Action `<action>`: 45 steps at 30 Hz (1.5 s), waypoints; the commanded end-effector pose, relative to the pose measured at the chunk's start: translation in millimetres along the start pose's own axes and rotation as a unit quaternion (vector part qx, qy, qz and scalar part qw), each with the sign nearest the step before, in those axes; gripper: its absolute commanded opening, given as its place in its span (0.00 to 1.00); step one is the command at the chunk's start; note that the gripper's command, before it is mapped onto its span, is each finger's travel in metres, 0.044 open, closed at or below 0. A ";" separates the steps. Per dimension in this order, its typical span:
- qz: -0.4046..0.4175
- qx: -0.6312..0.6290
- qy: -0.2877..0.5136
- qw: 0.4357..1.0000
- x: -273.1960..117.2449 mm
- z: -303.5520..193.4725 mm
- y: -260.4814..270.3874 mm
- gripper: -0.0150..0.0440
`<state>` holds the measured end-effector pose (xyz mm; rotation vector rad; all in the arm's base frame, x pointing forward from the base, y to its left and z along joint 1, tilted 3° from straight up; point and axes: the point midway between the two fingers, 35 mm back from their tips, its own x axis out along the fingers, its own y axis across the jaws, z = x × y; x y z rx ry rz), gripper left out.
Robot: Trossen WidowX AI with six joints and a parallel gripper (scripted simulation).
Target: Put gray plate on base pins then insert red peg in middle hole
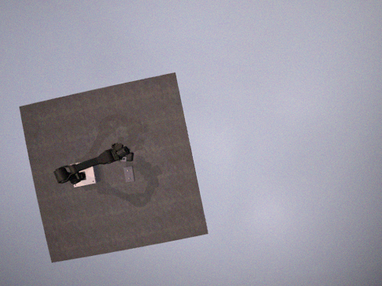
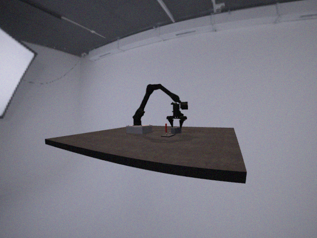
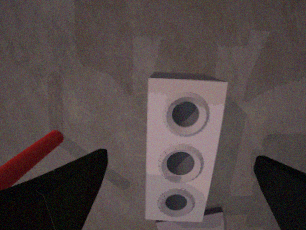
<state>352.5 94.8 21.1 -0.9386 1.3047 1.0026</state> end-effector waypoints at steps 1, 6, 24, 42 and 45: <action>0.002 0.001 0.003 1.000 8.0 -0.9 0.6 1.00; 0.002 0.001 0.003 1.000 16.1 -1.0 0.6 1.00; 0.002 0.003 0.001 1.000 40.4 -1.7 1.4 0.96; 0.002 0.003 0.001 1.000 39.9 -1.6 1.2 0.39; 0.001 0.003 0.001 1.000 33.1 -0.6 -0.6 0.25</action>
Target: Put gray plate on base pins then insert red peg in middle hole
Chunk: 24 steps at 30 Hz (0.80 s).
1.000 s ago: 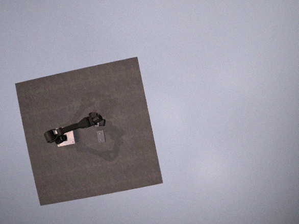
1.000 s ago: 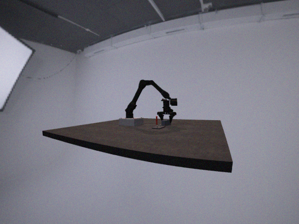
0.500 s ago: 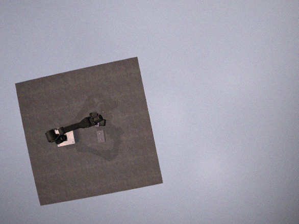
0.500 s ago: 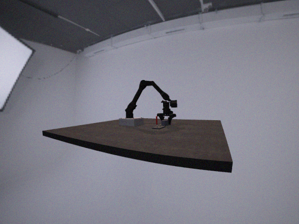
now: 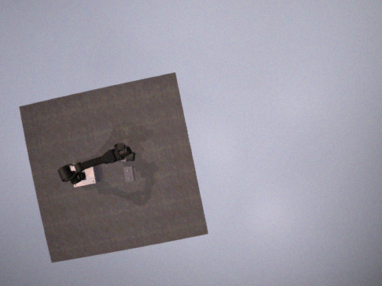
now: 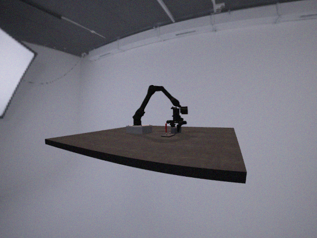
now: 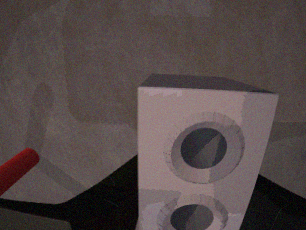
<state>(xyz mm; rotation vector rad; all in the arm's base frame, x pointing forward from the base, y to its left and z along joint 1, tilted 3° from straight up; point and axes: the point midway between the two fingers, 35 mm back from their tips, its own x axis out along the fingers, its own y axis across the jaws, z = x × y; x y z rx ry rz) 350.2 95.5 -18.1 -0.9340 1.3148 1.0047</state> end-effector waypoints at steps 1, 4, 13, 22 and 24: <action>-0.003 0.001 -0.001 1.000 -9.1 1.8 -3.3 0.25; -0.003 0.001 -0.001 1.000 -18.1 3.0 -5.4 0.25; -0.003 0.001 -0.001 1.000 -45.8 5.6 -10.0 0.25; -0.003 0.001 -0.001 1.000 -74.3 6.7 -12.2 0.25; -0.003 0.001 -0.001 1.000 -80.7 6.7 -12.4 0.25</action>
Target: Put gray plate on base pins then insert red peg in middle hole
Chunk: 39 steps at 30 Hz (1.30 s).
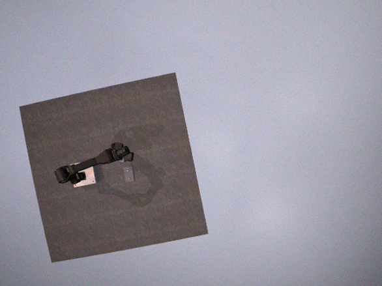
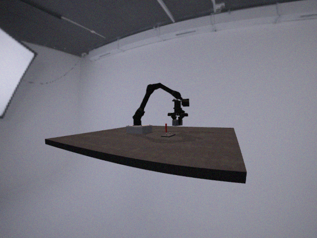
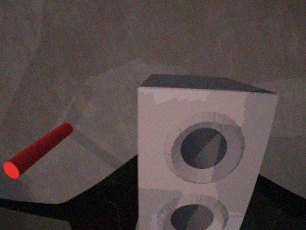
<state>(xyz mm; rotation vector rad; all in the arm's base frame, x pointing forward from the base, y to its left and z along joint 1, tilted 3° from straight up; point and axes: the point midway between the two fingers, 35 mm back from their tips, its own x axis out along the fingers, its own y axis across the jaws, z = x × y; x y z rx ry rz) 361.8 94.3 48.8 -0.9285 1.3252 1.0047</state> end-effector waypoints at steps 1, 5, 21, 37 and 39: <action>-0.007 -0.002 -0.004 1.000 -17.0 1.2 -2.1 0.25; -0.007 -0.002 -0.004 1.000 -30.0 0.9 -1.9 0.25; -0.007 -0.002 -0.004 1.000 -67.2 -1.9 1.3 0.25; -0.008 -0.040 -0.001 0.999 -44.2 -42.8 -16.9 0.25; -0.008 -0.045 -0.001 0.999 -41.2 -48.4 -18.8 0.25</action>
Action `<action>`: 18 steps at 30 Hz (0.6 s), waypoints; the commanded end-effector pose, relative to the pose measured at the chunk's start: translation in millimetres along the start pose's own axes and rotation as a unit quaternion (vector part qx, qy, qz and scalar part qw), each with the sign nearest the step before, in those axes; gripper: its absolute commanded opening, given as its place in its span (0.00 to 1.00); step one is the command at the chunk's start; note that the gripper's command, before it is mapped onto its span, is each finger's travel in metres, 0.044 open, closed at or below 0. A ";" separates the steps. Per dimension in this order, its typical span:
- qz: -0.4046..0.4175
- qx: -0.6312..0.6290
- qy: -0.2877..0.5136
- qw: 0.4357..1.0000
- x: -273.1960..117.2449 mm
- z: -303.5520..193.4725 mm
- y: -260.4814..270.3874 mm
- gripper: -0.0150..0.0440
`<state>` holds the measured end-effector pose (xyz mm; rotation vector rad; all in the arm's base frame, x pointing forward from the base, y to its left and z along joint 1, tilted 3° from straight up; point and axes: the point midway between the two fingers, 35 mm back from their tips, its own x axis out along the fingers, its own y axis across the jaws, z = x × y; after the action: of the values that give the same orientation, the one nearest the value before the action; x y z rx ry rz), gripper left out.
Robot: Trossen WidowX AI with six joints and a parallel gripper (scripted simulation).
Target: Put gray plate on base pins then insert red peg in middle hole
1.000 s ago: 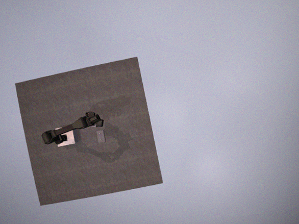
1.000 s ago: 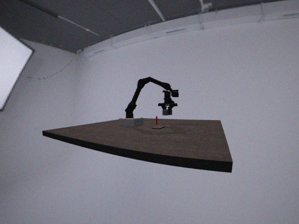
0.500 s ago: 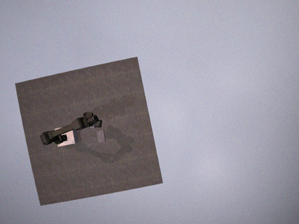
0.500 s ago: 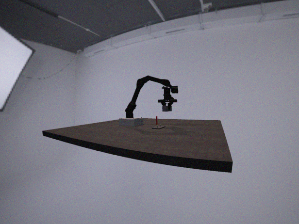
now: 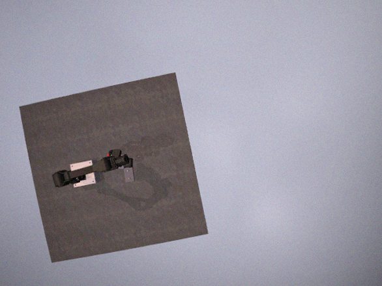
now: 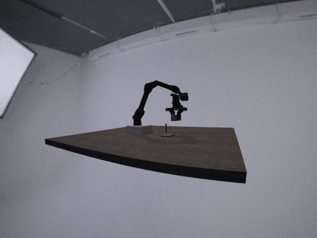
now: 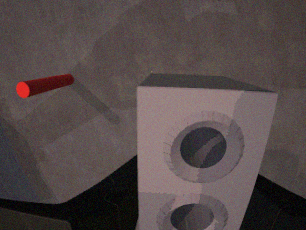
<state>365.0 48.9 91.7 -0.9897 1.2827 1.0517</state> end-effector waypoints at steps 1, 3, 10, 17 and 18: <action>-0.001 -0.010 0.001 1.000 5.3 -11.2 -2.6 0.25; -0.001 -0.015 0.002 1.000 8.3 -17.1 -3.8 0.25; -0.001 -0.032 0.003 0.999 18.9 -37.7 -7.0 0.25; -0.001 -0.050 0.003 0.999 29.3 -58.4 -8.6 0.25; -0.001 -0.052 0.003 0.999 30.8 -61.4 -8.7 0.25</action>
<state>360.4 -2.8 62.4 -1.0608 1.2464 1.1155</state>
